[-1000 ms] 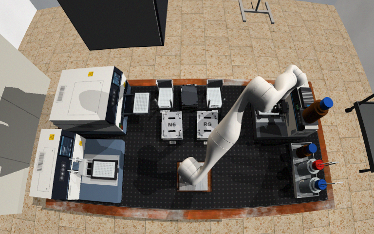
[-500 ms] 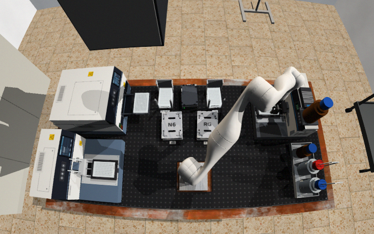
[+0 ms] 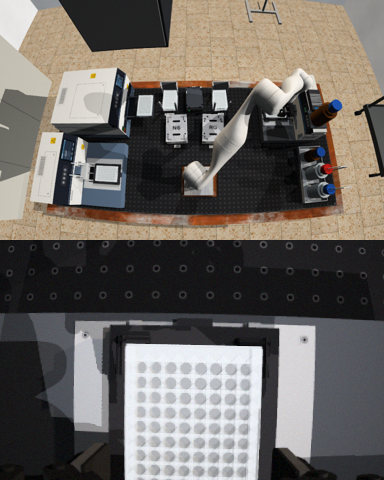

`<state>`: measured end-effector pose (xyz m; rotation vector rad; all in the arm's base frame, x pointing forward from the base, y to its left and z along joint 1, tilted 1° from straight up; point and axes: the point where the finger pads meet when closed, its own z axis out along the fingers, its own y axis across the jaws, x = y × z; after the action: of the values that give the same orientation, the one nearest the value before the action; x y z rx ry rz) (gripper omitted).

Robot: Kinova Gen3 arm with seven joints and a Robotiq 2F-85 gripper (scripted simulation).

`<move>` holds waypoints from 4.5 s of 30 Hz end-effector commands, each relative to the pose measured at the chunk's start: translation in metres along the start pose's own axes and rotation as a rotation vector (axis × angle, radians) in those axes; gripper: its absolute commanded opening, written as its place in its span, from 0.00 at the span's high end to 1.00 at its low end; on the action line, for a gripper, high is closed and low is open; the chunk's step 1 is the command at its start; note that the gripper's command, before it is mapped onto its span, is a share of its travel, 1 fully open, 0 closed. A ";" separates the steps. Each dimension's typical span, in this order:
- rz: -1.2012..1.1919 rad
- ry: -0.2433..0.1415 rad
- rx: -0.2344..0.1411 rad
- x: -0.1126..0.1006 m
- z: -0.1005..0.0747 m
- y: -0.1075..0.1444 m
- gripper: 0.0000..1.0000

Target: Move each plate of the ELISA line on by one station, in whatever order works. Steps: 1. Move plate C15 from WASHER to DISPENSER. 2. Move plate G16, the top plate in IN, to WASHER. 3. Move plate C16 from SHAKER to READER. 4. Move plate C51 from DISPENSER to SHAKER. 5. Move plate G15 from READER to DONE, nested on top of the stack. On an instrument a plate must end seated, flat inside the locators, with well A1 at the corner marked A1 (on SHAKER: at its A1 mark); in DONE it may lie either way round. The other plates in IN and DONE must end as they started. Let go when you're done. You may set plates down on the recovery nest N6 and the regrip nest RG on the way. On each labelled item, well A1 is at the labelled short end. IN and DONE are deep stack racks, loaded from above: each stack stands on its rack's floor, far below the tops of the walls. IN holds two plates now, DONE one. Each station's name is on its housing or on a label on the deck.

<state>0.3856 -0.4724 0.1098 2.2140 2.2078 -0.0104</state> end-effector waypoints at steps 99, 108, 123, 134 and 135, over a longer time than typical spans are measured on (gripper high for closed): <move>0.000 -0.002 -0.002 0.000 0.029 0.000 0.06; 0.000 -0.002 -0.002 0.000 0.029 0.000 0.06; 0.000 -0.002 -0.002 0.000 0.029 0.000 0.06; 0.000 -0.002 -0.002 0.000 0.029 0.000 0.06; 0.000 -0.002 -0.002 0.000 0.029 0.000 0.06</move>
<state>0.3859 -0.4729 0.0801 2.2137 2.2075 -0.0105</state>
